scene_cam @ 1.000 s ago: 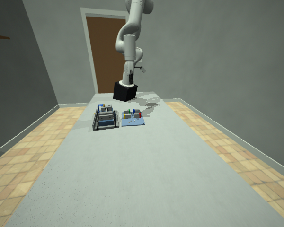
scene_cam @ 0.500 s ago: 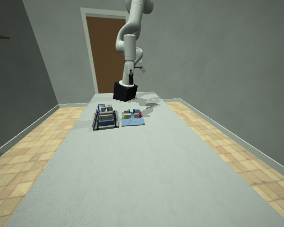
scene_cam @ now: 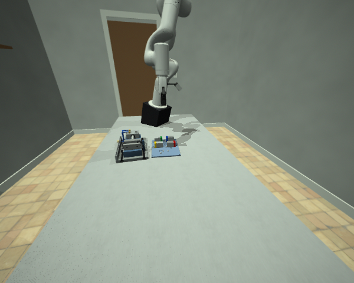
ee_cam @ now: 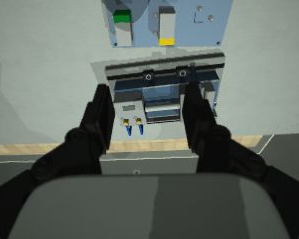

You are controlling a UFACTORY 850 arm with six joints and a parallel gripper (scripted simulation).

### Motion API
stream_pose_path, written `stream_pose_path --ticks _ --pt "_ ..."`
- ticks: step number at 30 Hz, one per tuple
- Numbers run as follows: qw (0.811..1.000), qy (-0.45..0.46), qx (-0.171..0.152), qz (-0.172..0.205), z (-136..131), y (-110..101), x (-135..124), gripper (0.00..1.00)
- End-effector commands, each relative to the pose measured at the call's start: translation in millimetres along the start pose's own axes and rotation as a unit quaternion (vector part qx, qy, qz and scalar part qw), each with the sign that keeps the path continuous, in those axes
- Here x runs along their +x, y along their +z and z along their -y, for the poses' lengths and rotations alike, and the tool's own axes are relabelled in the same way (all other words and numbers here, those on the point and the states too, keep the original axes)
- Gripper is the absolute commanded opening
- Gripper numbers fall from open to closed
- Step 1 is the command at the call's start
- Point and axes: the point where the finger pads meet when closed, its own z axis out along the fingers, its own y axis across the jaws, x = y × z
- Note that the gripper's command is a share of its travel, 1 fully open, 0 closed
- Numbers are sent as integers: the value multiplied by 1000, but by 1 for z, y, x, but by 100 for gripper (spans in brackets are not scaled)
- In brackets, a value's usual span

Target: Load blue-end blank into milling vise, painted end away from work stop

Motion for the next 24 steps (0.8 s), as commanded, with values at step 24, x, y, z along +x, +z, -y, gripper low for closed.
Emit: stream_pose_path --ticks 24 --pt "1000 1 -1 0 2 9 2 63"
